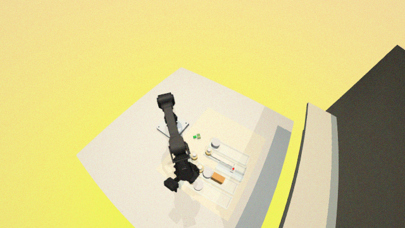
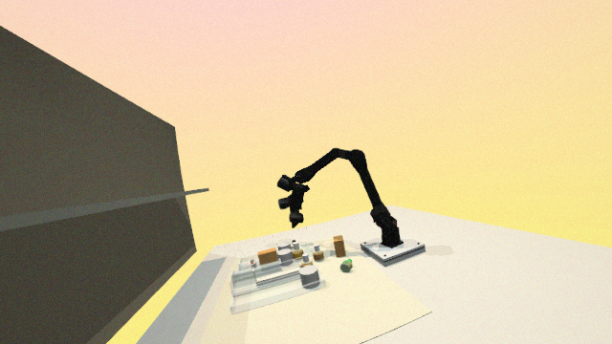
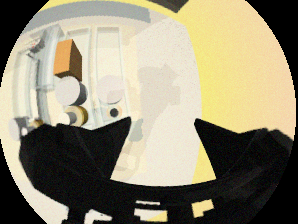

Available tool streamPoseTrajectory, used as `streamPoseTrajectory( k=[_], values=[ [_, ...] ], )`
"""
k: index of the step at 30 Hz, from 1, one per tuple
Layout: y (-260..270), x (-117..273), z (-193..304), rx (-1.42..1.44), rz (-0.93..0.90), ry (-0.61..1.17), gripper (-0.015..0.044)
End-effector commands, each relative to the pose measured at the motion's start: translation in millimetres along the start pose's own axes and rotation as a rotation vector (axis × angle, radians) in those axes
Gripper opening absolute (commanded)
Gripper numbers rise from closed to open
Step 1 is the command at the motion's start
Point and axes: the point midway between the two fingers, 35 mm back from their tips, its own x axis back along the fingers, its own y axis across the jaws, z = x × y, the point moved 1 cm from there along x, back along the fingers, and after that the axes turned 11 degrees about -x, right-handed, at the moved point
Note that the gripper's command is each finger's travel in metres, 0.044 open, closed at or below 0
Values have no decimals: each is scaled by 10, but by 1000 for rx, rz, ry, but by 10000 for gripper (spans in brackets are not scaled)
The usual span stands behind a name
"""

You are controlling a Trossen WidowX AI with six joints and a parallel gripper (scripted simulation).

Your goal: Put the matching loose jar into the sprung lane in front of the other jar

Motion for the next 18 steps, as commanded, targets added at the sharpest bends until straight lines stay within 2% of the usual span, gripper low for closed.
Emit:
streamPoseTrajectory(
  k=[1,9,14,18],
  values=[
    [489,186,132,4,-137,70,440],
    [1484,787,724,34,-418,356,440],
    [1549,851,788,36,-437,387,440],
    [1566,755,821,36,-437,387,440]
  ],
)
